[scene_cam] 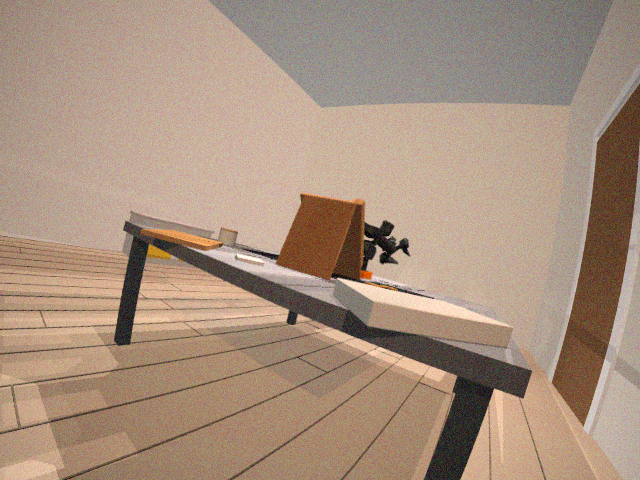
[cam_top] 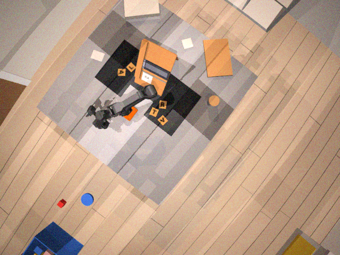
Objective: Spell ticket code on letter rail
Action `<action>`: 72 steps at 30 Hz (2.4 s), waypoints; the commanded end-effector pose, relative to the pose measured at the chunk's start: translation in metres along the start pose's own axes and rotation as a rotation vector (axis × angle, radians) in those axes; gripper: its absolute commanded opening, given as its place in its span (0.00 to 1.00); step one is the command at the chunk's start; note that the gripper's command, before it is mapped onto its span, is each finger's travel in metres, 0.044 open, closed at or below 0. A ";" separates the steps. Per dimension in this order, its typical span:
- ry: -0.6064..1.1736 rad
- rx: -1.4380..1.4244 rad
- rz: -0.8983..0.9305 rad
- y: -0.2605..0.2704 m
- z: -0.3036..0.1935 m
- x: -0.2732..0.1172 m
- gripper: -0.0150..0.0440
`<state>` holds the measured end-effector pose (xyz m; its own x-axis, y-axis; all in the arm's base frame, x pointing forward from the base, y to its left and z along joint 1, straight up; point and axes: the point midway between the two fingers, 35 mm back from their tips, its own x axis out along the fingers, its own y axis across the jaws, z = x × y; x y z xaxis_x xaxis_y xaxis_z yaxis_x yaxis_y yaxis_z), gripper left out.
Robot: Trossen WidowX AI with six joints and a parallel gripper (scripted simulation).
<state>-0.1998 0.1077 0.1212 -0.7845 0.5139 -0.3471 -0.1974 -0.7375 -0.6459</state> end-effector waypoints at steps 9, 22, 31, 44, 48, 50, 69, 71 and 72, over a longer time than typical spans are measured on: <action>0.216 0.152 -0.151 -0.047 -0.051 -0.007 1.00; 0.546 0.469 -0.437 -0.103 -0.136 -0.064 1.00; 0.728 0.715 -0.664 -0.116 -0.180 -0.127 1.00; 0.907 1.083 -1.053 -0.099 -0.209 -0.226 1.00; 0.939 1.193 -1.191 -0.087 -0.209 -0.255 1.00; 0.951 1.246 -1.263 -0.080 -0.208 -0.268 1.00; 0.936 1.582 -1.904 -0.017 -0.170 -0.347 1.00; 0.936 1.582 -1.904 -0.017 -0.170 -0.347 1.00; 0.936 1.582 -1.904 -0.017 -0.170 -0.347 1.00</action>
<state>0.1758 0.0187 0.1344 0.7211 0.2865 -0.6308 -0.3563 0.9342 0.0170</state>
